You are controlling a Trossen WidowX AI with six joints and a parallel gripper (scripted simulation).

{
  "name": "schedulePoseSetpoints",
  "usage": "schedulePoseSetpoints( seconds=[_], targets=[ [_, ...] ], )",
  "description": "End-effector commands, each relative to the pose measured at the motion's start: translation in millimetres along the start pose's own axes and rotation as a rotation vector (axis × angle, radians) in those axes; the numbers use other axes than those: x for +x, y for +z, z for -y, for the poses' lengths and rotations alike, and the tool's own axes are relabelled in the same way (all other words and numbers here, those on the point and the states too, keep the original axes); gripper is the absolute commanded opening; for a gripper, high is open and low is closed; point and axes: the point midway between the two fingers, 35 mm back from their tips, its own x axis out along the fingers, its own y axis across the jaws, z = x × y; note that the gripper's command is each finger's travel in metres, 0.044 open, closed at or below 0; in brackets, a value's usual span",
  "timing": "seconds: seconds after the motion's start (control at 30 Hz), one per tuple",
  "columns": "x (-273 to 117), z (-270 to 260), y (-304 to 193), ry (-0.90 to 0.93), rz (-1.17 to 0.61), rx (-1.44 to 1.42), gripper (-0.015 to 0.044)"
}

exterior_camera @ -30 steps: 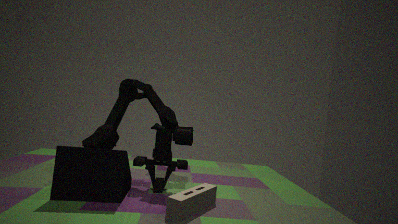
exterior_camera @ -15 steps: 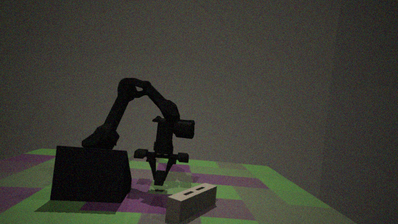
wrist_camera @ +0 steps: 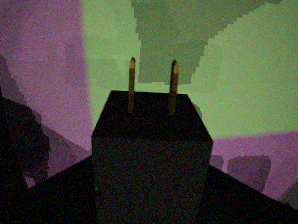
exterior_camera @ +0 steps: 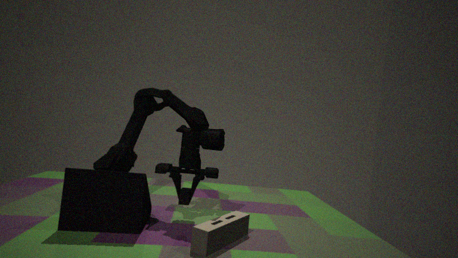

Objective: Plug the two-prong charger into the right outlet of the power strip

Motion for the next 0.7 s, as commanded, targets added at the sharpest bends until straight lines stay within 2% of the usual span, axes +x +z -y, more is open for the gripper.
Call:
schedulePoseSetpoints(
  seconds=[0.0, 0.67],
  targets=[
    [1.8, 0.3, -4.1, 0.009, 0.0, 0.066, 0.0],
    [8.7, 3.9, -19.5, 0.024, 0.008, 0.412, 0.0]
  ],
)
